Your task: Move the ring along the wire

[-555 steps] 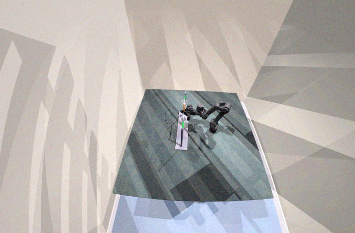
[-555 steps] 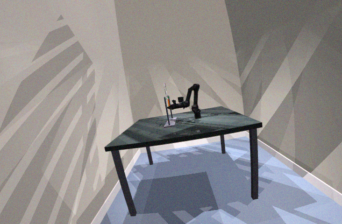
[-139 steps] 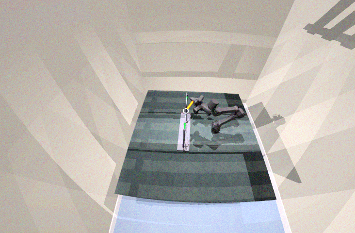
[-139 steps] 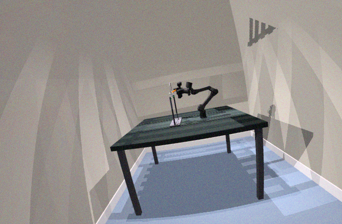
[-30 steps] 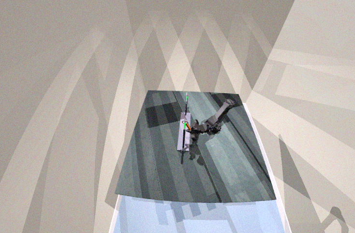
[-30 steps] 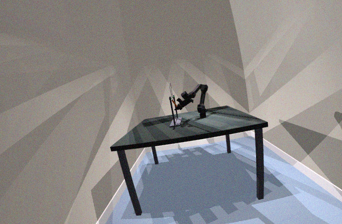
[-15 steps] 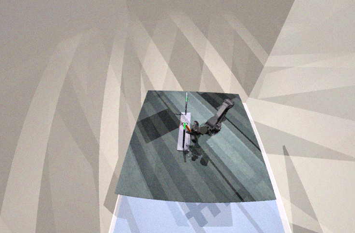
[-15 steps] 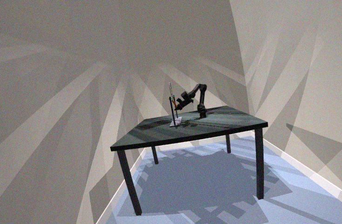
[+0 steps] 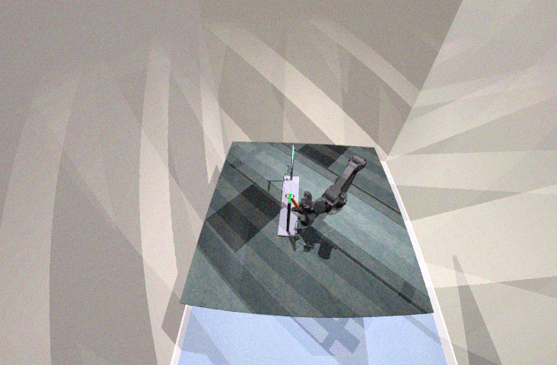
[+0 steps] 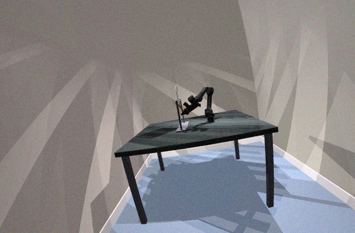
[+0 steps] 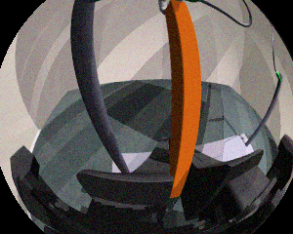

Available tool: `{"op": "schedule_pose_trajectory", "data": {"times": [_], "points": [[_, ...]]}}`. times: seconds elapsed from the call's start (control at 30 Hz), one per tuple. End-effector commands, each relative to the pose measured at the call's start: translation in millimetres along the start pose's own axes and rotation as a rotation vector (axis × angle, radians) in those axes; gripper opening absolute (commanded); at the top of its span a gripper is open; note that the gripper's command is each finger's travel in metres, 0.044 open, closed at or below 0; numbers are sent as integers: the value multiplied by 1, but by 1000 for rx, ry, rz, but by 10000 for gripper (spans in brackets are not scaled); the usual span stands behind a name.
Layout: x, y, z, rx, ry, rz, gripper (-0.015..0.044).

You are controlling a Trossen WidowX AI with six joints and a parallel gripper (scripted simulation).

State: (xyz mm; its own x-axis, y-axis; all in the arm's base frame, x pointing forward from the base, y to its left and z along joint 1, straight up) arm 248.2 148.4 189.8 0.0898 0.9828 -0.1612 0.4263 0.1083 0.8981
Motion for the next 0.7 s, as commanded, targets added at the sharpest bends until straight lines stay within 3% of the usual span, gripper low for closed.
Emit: {"op": "schedule_pose_trajectory", "data": {"times": [0.0, 0.67], "points": [[2, -1, 0, -2, -2, 5, -150], [3, -10, 5, -2, -2, 5, -150]]}}
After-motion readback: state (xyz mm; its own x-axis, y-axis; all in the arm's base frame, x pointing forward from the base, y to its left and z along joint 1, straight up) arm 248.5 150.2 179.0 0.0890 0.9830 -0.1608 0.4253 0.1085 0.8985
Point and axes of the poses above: the point midway between the two fingers, 35 mm back from their tips, its own z axis out along the fingers, its own x axis across the jaws, y = z × x, the point moved 3 cm from there along -z, back along the fingers, and after that the axes turned 8 degrees about -z, right-handed, at the moved point
